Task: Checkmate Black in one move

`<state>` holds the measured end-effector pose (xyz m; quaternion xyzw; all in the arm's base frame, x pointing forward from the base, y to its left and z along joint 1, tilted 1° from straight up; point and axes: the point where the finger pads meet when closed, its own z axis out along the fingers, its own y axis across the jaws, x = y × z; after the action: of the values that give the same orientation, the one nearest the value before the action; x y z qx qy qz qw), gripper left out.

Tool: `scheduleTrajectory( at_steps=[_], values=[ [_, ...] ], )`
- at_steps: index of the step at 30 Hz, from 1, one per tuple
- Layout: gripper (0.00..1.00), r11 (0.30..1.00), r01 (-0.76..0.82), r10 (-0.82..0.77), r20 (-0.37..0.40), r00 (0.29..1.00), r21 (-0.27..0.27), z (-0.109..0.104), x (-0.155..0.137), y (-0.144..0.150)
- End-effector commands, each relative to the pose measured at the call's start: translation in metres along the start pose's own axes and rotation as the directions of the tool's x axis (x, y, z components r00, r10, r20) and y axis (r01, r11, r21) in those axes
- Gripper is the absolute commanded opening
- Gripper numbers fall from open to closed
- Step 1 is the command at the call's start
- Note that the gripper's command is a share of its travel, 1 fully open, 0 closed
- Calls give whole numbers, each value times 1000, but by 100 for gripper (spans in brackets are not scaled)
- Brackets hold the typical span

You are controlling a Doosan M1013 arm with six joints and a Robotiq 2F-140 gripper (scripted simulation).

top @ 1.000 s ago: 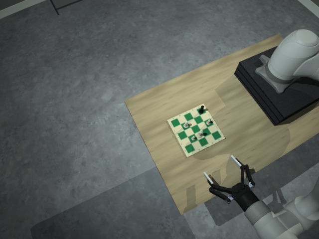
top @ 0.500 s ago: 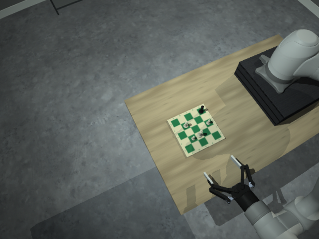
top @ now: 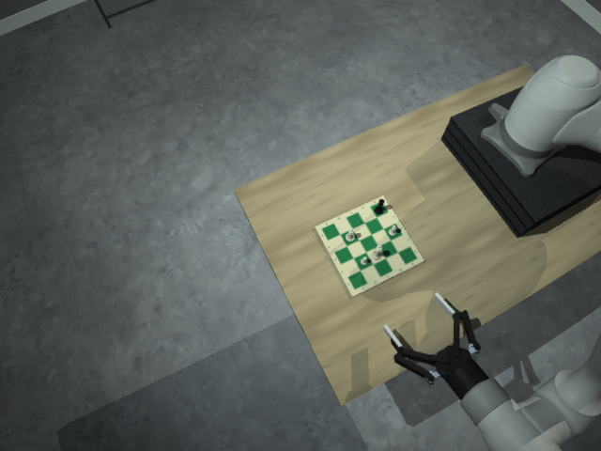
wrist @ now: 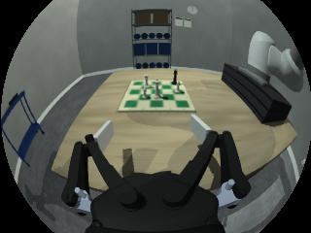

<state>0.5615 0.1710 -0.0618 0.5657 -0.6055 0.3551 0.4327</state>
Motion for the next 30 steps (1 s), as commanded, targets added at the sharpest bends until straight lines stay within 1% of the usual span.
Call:
scheduleTrajectory(
  at_steps=[1, 17, 20, 23, 25, 30],
  values=[
    [100, 1000, 0, 0, 0, 1000, 0, 0, 0, 0],
    [100, 1000, 0, 0, 0, 1000, 0, -1, 3, 0],
    [100, 1000, 0, 0, 0, 1000, 0, -5, 12, 1],
    [100, 1000, 0, 0, 0, 1000, 0, -11, 28, 1],
    [100, 1000, 0, 0, 0, 1000, 0, -11, 28, 1],
    [100, 1000, 0, 0, 0, 1000, 0, -24, 60, 2]
  ],
)
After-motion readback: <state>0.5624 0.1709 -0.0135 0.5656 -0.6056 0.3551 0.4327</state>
